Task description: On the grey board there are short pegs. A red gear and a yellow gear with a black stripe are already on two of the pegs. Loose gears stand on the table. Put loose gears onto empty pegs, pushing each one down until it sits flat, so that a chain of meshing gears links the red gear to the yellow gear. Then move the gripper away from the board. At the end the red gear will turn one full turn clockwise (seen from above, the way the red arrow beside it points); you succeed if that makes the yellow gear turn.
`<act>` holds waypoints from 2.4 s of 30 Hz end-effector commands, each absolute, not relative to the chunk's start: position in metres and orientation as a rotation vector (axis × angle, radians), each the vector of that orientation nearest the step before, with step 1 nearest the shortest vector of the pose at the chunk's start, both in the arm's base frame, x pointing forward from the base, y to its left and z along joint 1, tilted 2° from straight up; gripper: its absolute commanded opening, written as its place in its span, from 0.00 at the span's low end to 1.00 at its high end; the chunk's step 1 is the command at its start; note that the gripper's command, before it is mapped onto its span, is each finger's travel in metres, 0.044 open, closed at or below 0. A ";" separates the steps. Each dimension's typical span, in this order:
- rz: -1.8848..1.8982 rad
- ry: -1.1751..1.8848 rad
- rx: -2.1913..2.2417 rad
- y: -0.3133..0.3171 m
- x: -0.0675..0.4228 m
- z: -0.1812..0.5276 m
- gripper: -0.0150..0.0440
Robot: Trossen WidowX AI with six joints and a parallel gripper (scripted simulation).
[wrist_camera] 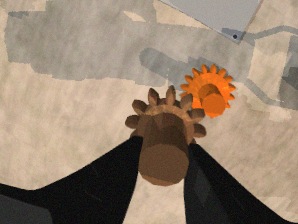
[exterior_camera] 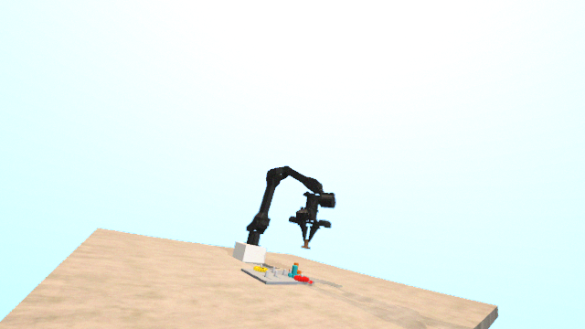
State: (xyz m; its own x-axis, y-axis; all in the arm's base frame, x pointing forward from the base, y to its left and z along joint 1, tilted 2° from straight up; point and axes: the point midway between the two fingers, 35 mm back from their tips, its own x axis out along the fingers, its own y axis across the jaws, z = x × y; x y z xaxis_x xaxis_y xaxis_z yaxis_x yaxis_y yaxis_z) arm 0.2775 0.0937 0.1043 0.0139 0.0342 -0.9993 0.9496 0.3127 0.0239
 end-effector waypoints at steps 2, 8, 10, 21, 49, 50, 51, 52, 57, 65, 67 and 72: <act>-0.942 1.360 0.997 0.084 0.281 0.098 0.25; -0.943 1.358 0.998 0.072 0.287 0.092 0.25; -0.943 1.358 0.998 0.068 0.289 0.091 0.25; -0.945 1.354 1.000 0.045 0.298 0.080 0.25; -0.948 1.344 1.000 -0.017 0.310 0.055 0.25; -0.948 1.344 1.001 -0.019 0.310 0.054 0.25; -0.948 1.344 1.001 -0.021 0.310 0.053 0.25; -0.949 1.344 1.002 -0.024 0.310 0.052 0.25; -0.950 1.343 1.004 -0.032 0.311 0.049 0.25; -0.947 1.345 1.001 -0.033 0.311 0.052 0.25; -0.932 1.352 0.985 -0.033 0.311 0.052 0.25; -0.880 1.375 0.934 -0.033 0.311 0.052 0.25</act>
